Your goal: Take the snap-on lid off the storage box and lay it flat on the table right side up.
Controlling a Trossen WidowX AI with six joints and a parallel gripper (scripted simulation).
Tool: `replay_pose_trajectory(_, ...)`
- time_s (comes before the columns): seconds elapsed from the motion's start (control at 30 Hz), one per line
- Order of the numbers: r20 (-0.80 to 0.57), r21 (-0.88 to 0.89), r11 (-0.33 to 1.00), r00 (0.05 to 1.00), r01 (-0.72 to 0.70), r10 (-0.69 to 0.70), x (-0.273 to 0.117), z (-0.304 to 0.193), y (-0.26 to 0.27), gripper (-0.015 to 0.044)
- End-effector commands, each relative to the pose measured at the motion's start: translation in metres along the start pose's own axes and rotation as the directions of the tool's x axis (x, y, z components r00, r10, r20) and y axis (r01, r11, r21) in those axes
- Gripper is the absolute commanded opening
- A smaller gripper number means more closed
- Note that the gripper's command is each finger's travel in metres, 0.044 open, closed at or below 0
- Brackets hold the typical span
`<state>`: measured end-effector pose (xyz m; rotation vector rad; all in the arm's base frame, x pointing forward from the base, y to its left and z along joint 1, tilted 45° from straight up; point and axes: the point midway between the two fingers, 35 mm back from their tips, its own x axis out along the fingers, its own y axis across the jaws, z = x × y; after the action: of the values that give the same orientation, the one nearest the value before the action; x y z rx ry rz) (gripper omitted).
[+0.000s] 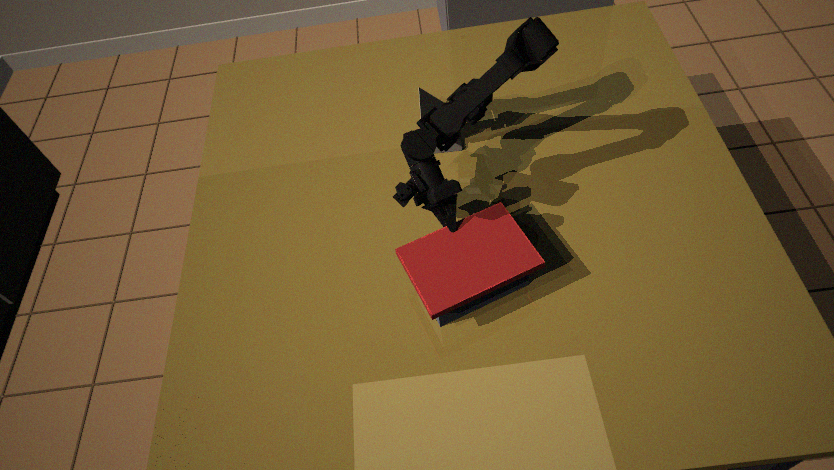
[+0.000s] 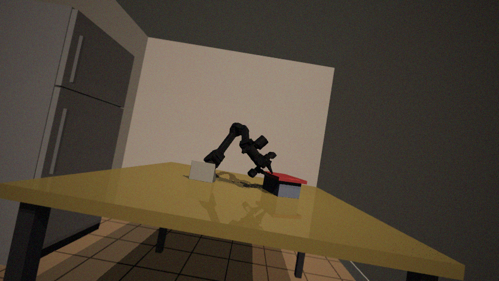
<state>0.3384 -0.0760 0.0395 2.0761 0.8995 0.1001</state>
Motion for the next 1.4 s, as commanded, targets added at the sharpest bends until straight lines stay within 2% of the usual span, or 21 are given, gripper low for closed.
replay_pose_trajectory(0.0,0.0,-0.002,1.0,1.0,-0.002,0.002,-0.0014,0.0001,0.0013,0.0)
replay_pose_trajectory(1.37,0.0,-0.002,1.0,1.0,-0.002,0.002,-0.0073,-0.0001,0.0071,0.0)
